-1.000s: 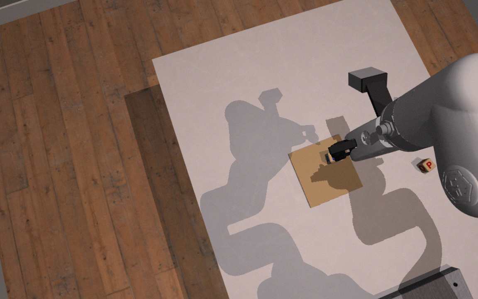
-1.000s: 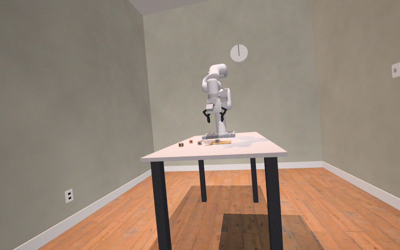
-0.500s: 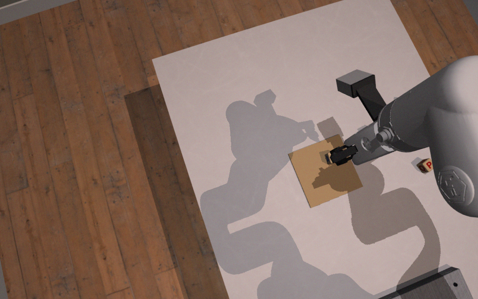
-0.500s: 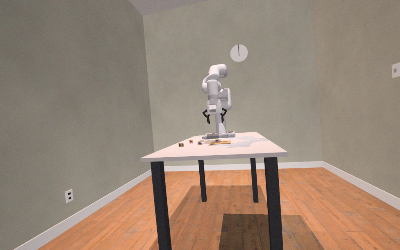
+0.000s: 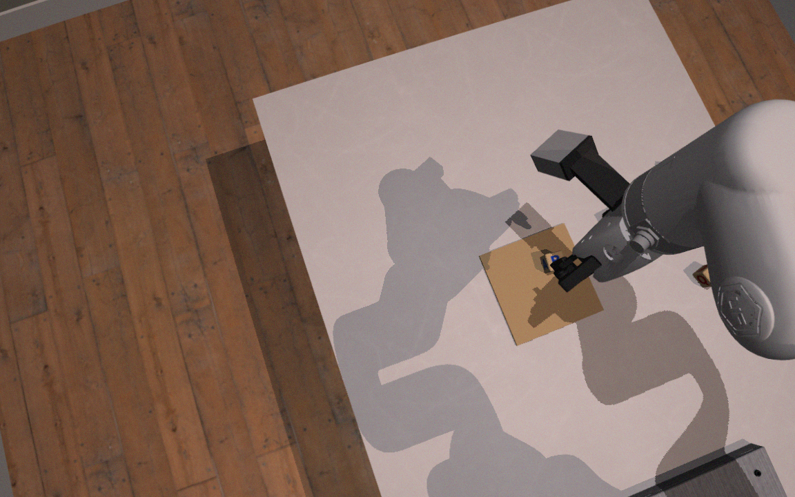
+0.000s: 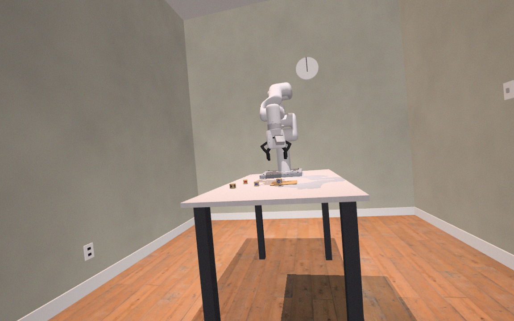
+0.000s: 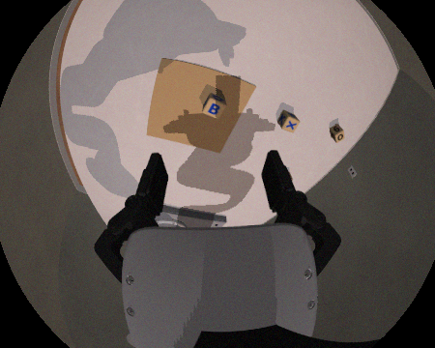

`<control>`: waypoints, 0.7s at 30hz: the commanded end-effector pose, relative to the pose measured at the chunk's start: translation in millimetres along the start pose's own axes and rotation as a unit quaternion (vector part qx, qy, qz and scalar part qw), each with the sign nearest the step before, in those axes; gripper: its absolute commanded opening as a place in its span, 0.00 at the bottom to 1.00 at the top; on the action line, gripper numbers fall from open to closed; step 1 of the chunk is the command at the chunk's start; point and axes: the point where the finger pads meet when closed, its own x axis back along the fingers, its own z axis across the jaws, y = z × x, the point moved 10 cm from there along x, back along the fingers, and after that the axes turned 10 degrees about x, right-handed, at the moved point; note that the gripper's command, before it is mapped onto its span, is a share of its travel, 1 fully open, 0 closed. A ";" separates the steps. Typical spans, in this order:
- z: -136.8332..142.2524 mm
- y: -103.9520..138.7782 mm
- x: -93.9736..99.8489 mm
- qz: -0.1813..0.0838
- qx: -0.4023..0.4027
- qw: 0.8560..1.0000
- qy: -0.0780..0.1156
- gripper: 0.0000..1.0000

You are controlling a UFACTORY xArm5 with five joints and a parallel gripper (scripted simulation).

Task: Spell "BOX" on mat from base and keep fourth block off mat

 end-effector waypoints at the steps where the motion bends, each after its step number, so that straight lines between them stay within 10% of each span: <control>1: 0.5 -0.9 -2.8 0.002 0.069 0.998 0.001 1.00; 21: 0.4 -1.1 -15.3 0.002 0.267 0.964 0.002 1.00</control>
